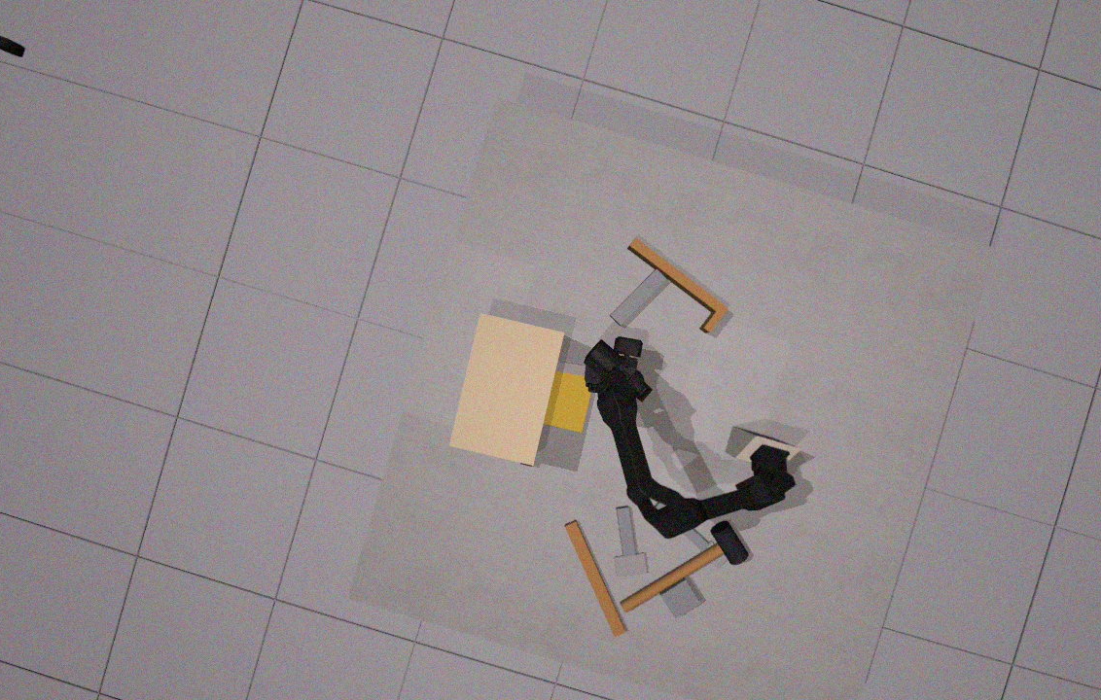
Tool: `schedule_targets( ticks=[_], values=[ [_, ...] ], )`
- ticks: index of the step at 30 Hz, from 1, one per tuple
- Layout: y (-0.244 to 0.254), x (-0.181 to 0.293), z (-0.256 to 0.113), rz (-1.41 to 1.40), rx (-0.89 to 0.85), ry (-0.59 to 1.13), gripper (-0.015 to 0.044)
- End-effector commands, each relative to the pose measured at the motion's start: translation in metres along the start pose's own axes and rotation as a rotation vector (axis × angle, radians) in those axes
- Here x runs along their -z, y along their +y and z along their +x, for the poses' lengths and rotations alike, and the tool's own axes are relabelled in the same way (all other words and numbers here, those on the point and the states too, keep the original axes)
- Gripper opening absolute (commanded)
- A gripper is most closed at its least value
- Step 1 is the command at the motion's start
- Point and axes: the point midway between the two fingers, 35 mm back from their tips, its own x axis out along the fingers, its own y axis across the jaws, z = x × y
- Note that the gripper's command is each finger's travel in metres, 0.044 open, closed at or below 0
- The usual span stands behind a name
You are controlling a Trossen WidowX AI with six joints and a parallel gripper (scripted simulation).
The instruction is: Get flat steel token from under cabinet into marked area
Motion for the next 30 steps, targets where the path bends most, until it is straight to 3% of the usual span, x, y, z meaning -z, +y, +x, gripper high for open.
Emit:
schedule_targets(
  ticks=[1,30],
  values=[
    [-0.002,-0.007,0.000,0.002,0.003,-0.003,0.0000],
    [-0.003,-0.033,0.000,0.001,0.003,-0.004,0.0000]
  ],
)
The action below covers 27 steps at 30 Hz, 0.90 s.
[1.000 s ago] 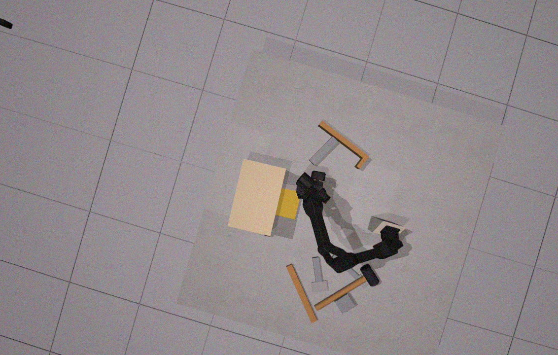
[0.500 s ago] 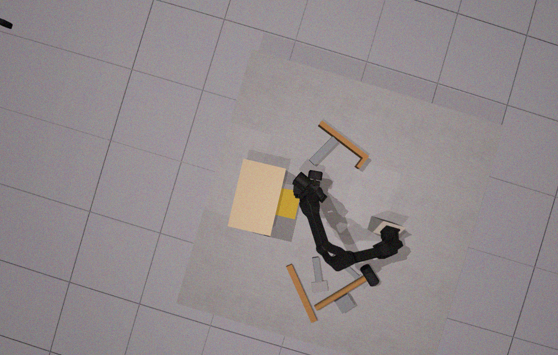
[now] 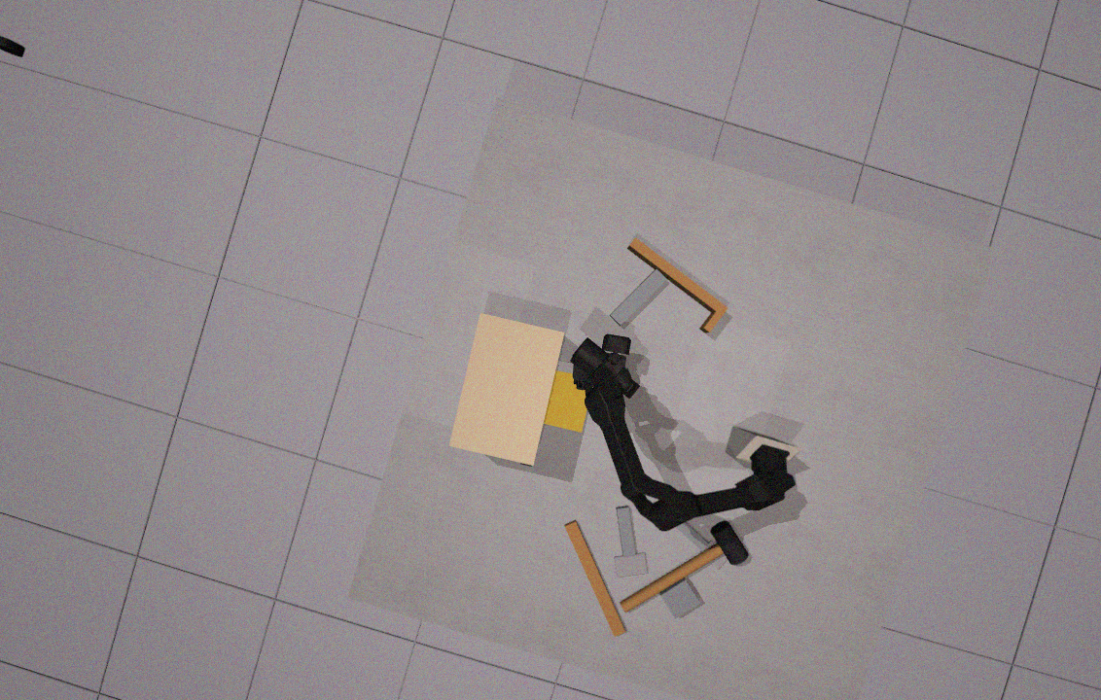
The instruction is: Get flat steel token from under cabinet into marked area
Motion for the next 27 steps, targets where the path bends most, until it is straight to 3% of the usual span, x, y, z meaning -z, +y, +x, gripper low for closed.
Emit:
schedule_targets(
  ticks=[1,27],
  values=[
    [-0.002,-0.006,0.000,0.002,0.003,-0.004,0.0000],
    [-0.001,-0.025,0.000,0.002,0.003,-0.004,0.0000]
  ],
)
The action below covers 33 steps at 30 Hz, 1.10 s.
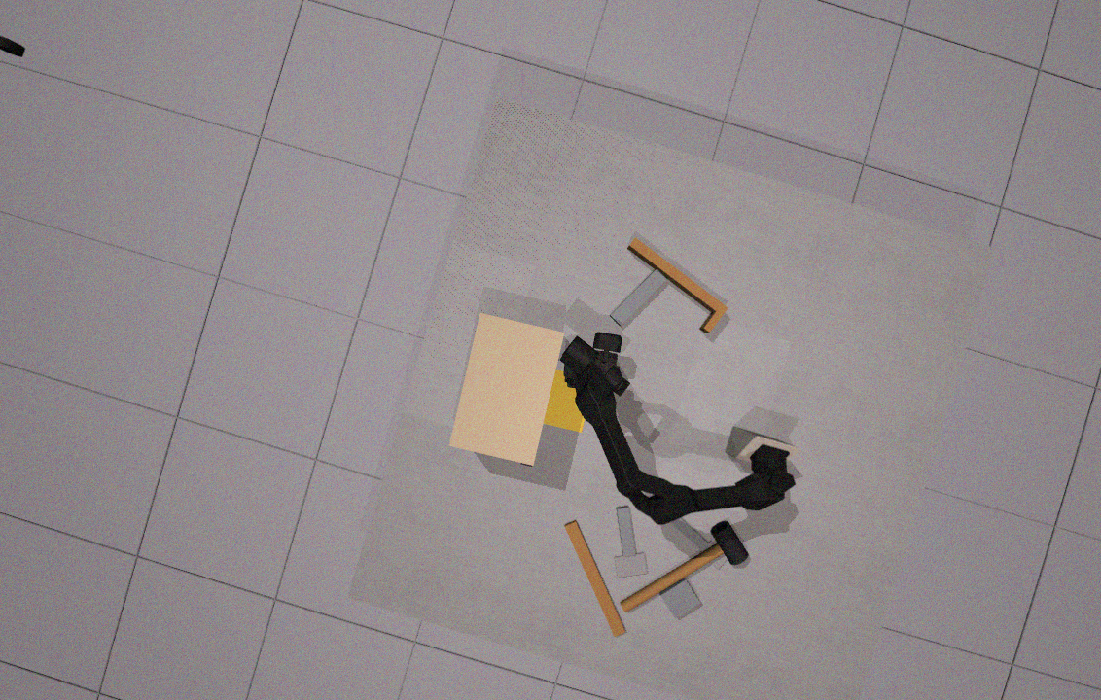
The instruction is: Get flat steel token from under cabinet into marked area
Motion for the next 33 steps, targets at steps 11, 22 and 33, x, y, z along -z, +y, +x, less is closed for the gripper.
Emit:
schedule_targets(
  ticks=[11,22,33],
  values=[
    [0.012,-0.004,0.001,0.001,0.001,-0.004,0.0000],
    [0.019,-0.004,0.001,0.002,0.001,-0.004,0.0000],
    [0.026,-0.004,0.001,0.002,0.000,-0.004,0.0000]
  ],
)
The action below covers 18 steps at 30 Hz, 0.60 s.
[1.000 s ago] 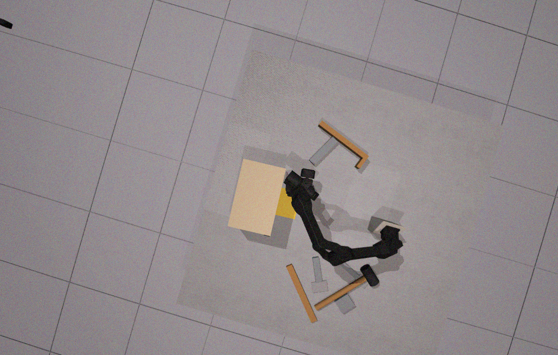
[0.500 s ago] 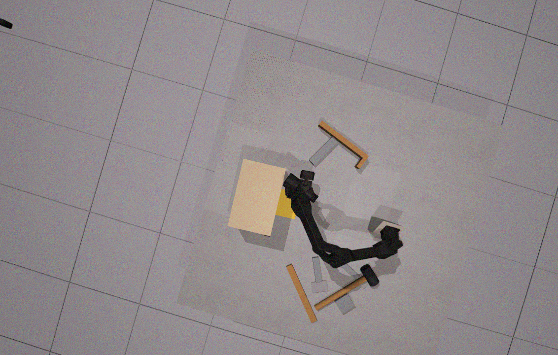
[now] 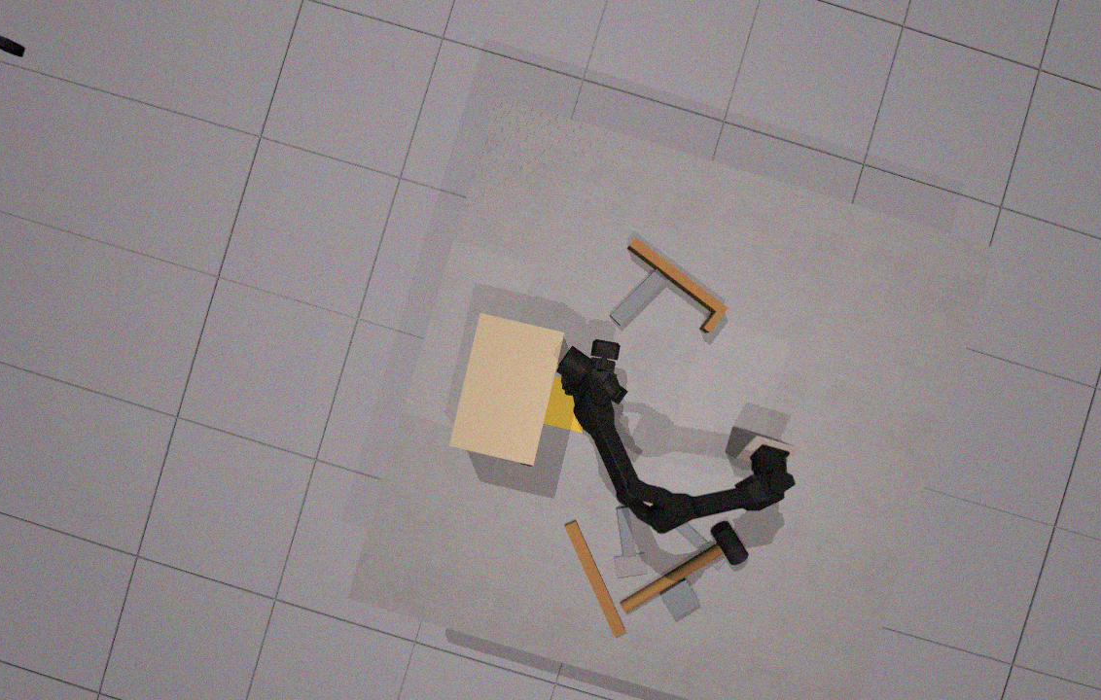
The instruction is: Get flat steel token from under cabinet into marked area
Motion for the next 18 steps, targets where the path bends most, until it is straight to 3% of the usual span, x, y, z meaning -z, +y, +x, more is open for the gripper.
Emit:
schedule_targets(
  ticks=[1,18],
  values=[
    [0.010,-0.001,0.001,-0.007,-0.011,-0.003,0.0000],
    [0.020,-0.001,0.001,-0.006,-0.012,-0.003,0.0000]
  ],
)
